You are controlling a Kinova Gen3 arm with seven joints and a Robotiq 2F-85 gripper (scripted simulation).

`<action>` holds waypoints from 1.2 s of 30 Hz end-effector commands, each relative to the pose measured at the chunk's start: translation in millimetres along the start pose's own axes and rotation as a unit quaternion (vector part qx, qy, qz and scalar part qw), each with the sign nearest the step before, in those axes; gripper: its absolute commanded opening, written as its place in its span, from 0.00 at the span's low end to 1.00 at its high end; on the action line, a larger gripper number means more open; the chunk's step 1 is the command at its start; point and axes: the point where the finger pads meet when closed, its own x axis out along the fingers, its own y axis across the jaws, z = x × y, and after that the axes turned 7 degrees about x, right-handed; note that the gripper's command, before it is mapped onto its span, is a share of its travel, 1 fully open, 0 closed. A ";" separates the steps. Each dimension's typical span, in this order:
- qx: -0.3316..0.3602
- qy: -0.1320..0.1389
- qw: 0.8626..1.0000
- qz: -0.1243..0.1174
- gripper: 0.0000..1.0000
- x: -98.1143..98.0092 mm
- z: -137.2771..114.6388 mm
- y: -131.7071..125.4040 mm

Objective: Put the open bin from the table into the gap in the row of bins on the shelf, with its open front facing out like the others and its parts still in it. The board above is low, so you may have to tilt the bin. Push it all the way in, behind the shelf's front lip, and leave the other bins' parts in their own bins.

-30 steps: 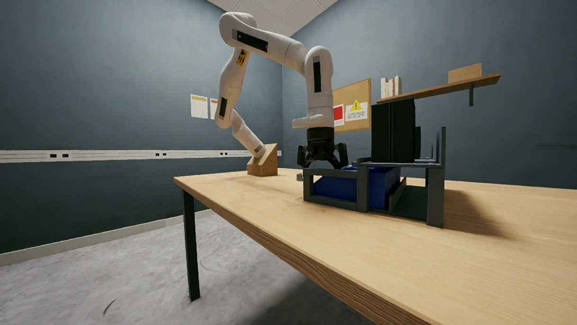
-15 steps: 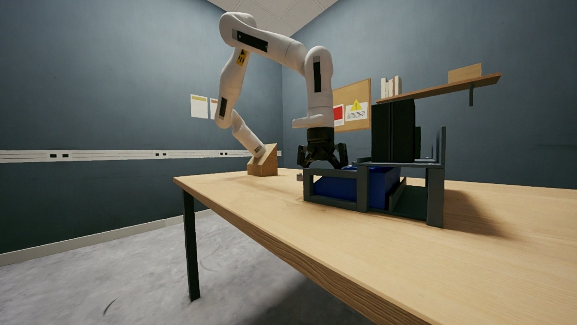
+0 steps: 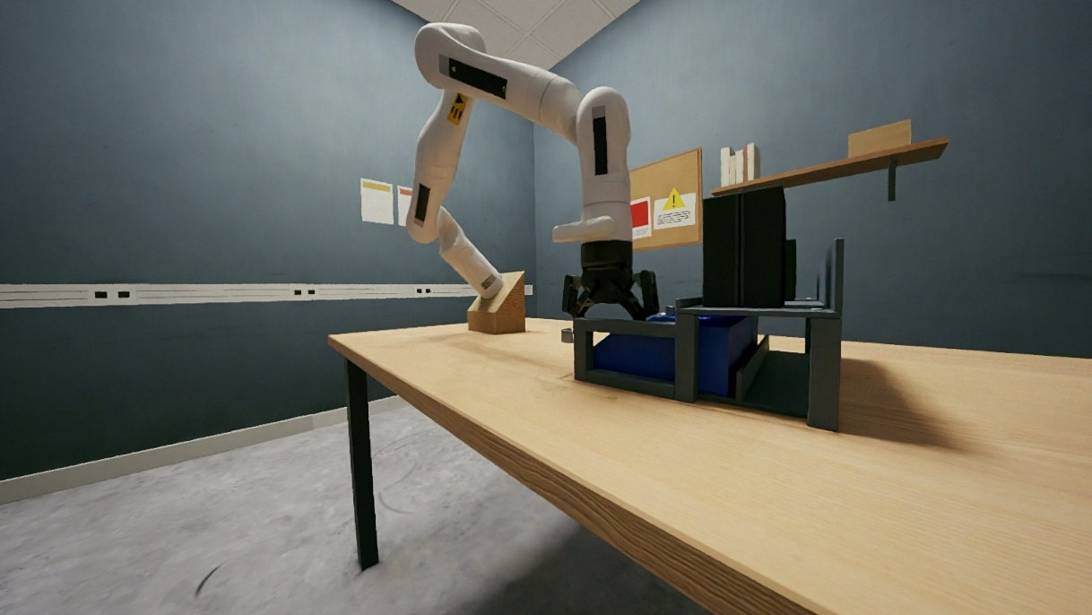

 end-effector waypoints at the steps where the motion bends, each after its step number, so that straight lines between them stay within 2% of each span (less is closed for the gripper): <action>1: 0.000 0.000 1.000 -0.001 1.00 -1.2 0.2 -0.7; 5: 0.000 0.000 1.000 -0.001 1.00 -1.2 0.2 -0.7; 10: 0.000 0.000 1.000 -0.001 1.00 -41.2 0.2 -0.7; 22: 0.000 0.000 1.000 -0.001 1.00 -41.2 0.2 -0.7; 27: 0.000 0.000 1.000 -0.001 1.00 -96.1 0.2 -0.5; 36: 0.000 0.000 1.000 -0.001 1.00 -96.1 0.2 -0.5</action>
